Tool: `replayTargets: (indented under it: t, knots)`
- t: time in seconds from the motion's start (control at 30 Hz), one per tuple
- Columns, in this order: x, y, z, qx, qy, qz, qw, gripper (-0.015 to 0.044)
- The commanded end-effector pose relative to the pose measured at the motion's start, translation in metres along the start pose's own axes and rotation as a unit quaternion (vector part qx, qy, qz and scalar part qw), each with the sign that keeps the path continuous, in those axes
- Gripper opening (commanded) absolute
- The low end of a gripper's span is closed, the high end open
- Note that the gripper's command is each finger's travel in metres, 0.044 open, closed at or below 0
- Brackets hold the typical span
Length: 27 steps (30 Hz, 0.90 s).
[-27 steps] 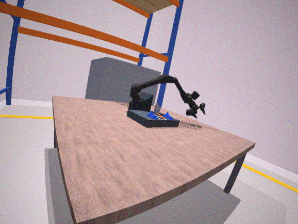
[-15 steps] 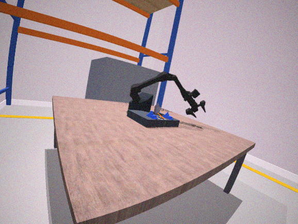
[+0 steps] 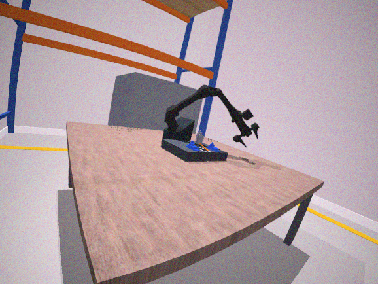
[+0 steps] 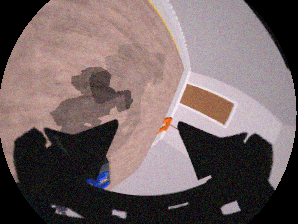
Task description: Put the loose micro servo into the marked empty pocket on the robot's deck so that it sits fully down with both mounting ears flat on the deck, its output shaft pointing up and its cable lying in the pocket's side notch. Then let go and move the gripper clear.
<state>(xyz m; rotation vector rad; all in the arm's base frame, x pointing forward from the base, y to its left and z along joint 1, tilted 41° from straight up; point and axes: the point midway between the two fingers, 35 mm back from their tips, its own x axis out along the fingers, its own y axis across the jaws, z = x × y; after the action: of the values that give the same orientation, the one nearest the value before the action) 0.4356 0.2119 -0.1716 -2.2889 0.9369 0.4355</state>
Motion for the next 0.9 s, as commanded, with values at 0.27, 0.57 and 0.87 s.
replayTargets:
  t: [0.27,0.57,0.87]
  knots:
    - [-0.013,0.012,-0.029,0.158,-0.02,0.055,0.986,0.044]
    - [-0.027,0.023,-0.054,0.283,-0.018,0.102,0.954,0.044]
    - [-0.043,0.037,-0.081,0.401,0.0,0.151,0.903,0.044]
